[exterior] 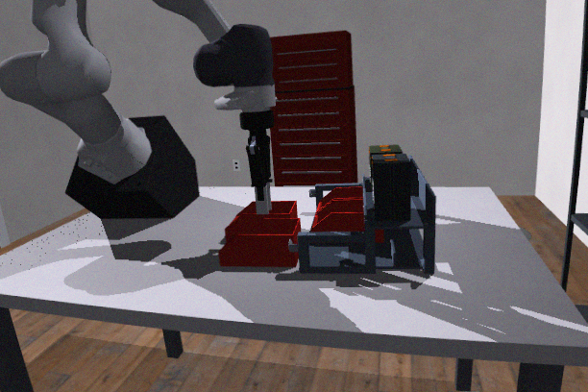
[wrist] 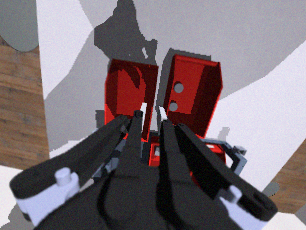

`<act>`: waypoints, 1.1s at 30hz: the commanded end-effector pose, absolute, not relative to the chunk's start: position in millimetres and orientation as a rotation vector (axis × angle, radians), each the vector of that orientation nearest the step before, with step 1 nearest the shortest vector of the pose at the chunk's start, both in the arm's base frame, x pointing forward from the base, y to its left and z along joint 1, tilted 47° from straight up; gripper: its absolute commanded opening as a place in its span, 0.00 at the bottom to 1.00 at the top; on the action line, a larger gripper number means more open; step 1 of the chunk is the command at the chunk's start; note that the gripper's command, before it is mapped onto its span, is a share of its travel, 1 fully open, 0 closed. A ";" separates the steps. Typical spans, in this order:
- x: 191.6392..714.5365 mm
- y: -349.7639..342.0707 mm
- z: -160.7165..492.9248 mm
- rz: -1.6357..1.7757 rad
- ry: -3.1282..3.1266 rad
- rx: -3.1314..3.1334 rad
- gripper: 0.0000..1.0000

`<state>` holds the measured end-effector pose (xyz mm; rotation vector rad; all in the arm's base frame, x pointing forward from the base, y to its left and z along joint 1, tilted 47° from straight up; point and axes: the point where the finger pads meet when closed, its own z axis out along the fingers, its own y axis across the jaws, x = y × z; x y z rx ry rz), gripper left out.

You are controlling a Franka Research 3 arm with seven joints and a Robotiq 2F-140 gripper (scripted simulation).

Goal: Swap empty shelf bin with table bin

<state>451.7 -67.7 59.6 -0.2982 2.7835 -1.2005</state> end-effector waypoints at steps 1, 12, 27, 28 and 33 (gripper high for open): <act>455.1 -68.5 57.6 -1.193 2.777 -0.312 0.15; 455.6 -70.4 55.7 -1.193 2.777 -0.312 0.15; 455.6 -70.4 55.7 -1.193 2.777 -0.312 0.15; 455.6 -70.4 55.6 -1.193 2.777 -0.312 0.15; 455.7 -70.1 55.4 -1.193 2.777 -0.312 0.15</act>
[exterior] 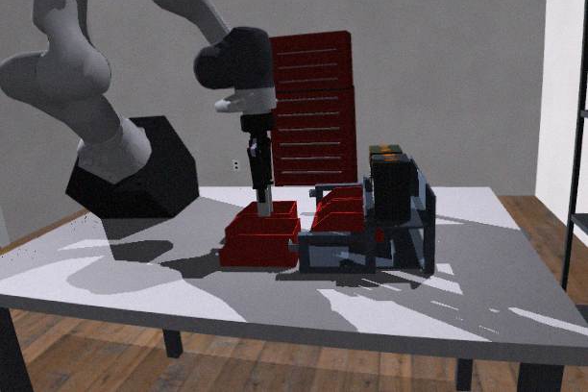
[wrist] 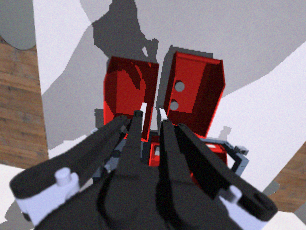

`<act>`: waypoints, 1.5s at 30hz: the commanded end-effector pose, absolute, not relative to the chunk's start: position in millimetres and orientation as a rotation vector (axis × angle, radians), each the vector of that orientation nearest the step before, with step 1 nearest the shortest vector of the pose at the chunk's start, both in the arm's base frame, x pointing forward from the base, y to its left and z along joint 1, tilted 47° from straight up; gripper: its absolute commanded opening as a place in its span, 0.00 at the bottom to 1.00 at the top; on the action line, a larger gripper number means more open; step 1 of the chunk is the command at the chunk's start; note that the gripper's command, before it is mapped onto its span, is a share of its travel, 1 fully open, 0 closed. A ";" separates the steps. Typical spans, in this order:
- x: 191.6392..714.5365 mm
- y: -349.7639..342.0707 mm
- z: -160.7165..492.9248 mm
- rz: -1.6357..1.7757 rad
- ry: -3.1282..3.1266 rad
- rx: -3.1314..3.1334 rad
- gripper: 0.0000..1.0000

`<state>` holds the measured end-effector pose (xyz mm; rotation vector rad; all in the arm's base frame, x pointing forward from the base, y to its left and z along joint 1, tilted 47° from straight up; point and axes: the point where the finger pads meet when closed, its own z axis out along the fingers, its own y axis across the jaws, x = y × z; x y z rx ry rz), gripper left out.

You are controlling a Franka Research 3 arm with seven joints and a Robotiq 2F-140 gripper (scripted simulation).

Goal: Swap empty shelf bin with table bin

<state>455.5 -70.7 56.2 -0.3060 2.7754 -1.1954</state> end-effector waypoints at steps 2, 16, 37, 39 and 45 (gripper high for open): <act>455.7 -70.0 55.2 -1.193 2.777 -0.312 0.15; 455.7 -69.9 55.1 -1.193 2.777 -0.312 0.15; 456.8 -74.2 51.0 -1.193 2.777 -0.312 0.15; 457.2 -75.8 49.4 -1.193 2.777 -0.312 0.15; 458.2 -79.7 45.6 -1.193 2.777 -0.312 0.15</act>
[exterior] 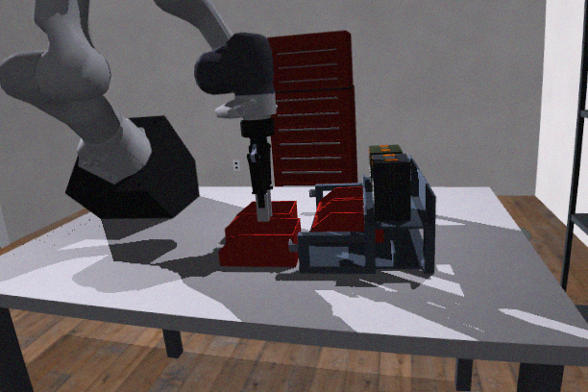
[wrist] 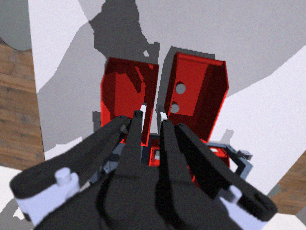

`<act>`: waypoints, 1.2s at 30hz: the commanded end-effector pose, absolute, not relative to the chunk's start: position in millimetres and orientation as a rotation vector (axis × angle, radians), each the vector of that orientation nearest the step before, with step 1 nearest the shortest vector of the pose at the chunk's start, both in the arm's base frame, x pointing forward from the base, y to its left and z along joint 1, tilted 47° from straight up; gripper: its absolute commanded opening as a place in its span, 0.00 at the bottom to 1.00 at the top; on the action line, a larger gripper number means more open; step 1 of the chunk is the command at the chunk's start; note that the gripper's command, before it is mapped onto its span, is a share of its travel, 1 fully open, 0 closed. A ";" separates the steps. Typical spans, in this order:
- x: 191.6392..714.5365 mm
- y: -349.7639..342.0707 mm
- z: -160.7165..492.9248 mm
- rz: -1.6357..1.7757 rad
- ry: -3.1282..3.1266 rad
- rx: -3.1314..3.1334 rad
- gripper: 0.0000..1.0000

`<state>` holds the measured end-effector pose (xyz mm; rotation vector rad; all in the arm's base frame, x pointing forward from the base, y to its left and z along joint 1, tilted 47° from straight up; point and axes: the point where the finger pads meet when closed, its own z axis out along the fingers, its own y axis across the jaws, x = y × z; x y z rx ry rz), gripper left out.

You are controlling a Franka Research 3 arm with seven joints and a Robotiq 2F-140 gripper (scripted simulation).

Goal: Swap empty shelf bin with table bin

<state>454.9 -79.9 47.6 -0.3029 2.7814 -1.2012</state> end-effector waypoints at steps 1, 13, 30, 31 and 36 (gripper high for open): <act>458.4 -80.8 44.5 -1.193 2.777 -0.312 0.15; 461.4 -92.9 32.8 -1.193 2.777 -0.312 0.15; 463.4 -100.9 25.0 -1.193 2.777 -0.312 0.15; 463.4 -100.9 25.0 -1.193 2.777 -0.312 0.15; 463.4 -101.0 24.9 -1.193 2.777 -0.312 0.15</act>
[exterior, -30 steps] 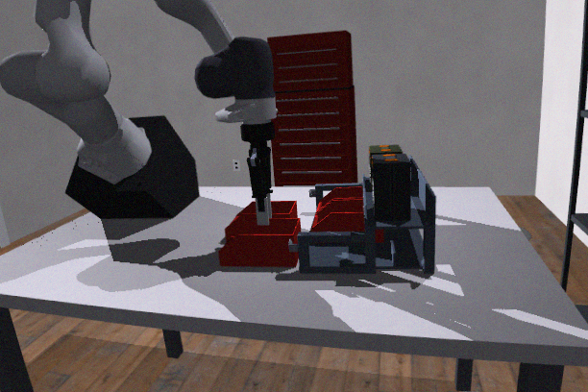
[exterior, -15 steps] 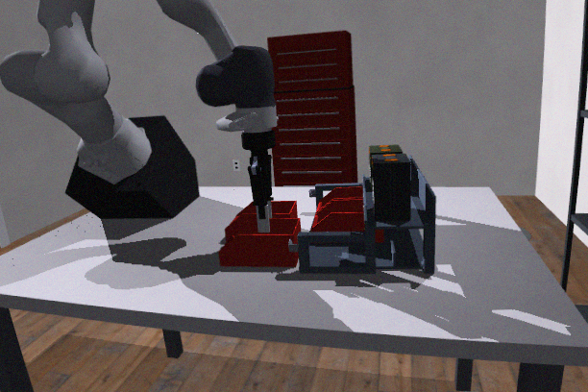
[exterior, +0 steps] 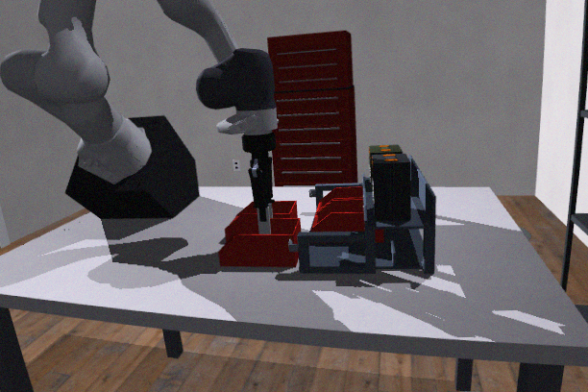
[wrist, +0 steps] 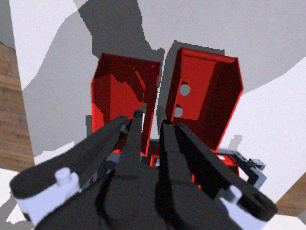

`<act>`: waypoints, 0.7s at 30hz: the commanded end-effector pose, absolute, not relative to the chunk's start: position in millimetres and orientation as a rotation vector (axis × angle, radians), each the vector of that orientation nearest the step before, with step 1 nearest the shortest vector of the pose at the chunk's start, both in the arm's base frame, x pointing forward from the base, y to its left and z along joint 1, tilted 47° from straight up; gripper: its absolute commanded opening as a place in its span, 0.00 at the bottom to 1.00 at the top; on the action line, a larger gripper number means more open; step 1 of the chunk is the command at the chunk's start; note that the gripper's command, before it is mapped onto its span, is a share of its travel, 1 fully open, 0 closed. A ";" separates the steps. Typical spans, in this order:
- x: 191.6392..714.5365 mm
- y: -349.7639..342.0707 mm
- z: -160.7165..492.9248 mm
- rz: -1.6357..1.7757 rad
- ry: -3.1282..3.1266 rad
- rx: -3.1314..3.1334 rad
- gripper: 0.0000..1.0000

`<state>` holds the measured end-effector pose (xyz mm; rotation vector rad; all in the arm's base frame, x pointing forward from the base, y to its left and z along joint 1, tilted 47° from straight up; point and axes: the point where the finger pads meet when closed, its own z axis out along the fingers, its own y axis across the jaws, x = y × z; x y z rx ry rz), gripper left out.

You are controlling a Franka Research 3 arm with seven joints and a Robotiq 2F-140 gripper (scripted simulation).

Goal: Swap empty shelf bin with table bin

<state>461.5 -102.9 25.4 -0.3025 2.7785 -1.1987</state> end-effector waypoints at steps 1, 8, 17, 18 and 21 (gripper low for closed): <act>463.4 -101.0 24.9 -1.193 2.777 -0.312 0.15; 463.4 -101.0 24.9 -1.193 2.777 -0.312 0.15; 463.4 -101.0 24.9 -1.193 2.777 -0.312 0.00; 463.4 -101.0 24.9 -1.193 2.777 -0.312 0.00; 463.4 -101.0 24.9 -1.193 2.777 -0.312 0.00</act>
